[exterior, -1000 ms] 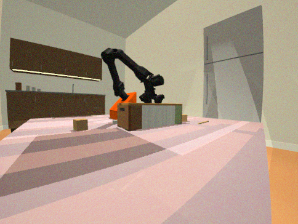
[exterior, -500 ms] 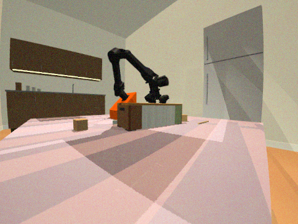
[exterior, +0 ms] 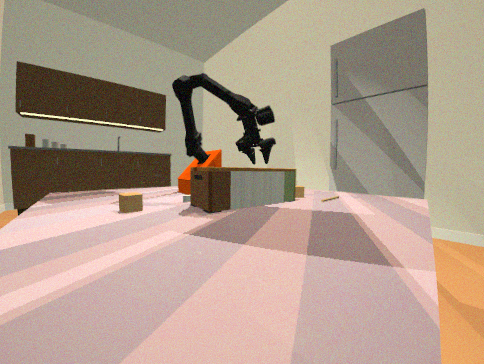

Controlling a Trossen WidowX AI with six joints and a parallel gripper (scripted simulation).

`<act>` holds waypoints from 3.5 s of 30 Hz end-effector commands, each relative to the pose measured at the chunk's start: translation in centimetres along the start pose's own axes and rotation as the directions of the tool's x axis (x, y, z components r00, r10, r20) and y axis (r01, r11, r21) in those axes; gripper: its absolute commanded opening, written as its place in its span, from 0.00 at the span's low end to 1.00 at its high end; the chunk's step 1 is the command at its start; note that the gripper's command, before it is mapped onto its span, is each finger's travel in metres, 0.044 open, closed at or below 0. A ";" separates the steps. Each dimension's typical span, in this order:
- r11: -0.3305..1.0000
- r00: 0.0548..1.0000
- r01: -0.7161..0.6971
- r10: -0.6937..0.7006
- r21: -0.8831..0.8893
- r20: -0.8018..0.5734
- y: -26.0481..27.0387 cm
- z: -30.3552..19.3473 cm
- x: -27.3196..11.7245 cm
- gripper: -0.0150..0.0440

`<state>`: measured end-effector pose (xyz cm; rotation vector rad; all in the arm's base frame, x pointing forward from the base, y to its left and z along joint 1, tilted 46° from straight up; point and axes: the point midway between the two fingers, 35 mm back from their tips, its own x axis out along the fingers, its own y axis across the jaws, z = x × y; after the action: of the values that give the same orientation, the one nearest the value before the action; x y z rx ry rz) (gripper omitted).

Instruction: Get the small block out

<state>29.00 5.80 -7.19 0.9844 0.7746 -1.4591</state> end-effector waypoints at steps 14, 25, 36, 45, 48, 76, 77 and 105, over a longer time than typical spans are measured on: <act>0.386 0.997 0.028 0.049 -0.922 0.051 -2.2 -2.8 0.4 0.74; -0.716 0.976 0.218 0.146 -0.663 0.163 -3.2 -3.7 0.6 0.74; -0.962 0.942 0.194 0.238 0.194 0.236 -3.9 -4.4 0.6 0.74; -0.670 0.910 0.002 0.310 0.743 0.277 -4.4 -4.9 0.5 0.74; -0.505 0.898 -0.088 0.334 0.859 0.288 -4.5 -5.1 0.5 0.74; -0.003 0.866 -0.335 0.394 0.942 0.309 -4.7 -4.6 4.4 0.74; -0.004 0.865 -0.336 0.394 0.942 0.310 -4.8 -4.1 5.9 0.74; -0.004 0.864 -0.338 0.394 0.941 0.312 -4.9 -1.4 12.3 0.74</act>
<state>24.55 2.75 -18.96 2.0765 -0.7360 -1.3405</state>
